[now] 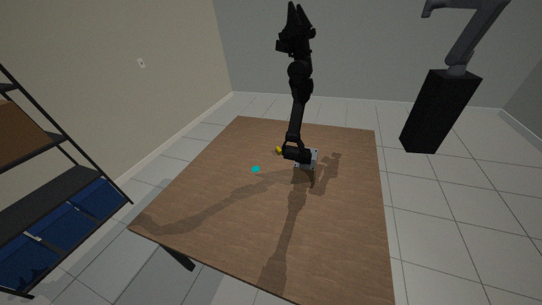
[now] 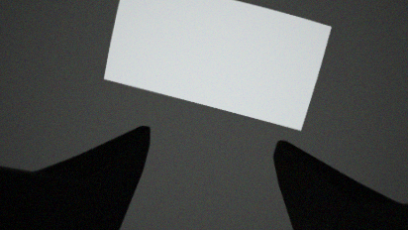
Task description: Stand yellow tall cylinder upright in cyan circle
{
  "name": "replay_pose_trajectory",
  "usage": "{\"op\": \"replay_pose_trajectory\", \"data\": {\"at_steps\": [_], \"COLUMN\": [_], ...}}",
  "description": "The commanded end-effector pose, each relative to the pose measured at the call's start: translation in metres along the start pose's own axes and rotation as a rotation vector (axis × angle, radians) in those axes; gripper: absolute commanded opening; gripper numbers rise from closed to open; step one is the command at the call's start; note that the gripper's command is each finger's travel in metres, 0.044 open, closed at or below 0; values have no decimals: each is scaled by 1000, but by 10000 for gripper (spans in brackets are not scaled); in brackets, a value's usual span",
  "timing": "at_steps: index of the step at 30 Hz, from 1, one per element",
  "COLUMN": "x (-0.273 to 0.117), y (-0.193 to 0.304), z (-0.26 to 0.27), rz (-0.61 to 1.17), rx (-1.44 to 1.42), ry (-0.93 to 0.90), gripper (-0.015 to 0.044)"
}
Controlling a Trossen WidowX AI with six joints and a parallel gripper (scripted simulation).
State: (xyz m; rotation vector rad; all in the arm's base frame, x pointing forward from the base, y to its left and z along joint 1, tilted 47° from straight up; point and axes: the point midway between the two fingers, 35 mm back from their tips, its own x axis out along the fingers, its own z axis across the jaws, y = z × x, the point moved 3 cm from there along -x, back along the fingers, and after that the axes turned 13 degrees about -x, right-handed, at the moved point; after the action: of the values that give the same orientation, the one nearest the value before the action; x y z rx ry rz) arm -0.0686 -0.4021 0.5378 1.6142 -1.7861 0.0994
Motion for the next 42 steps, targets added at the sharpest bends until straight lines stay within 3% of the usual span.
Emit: {"op": "replay_pose_trajectory", "data": {"at_steps": [1, 11, 21, 42], "x": [6, 7, -16, -136], "y": [-27, -107, -193, -358], "z": [33, 112, 177, 266], "rz": [-74, -247, -385, -522], "rx": [104, 380, 629, 997], "ry": [-90, -358, -661, -1419], "gripper": [309, 309, 309, 309]}}
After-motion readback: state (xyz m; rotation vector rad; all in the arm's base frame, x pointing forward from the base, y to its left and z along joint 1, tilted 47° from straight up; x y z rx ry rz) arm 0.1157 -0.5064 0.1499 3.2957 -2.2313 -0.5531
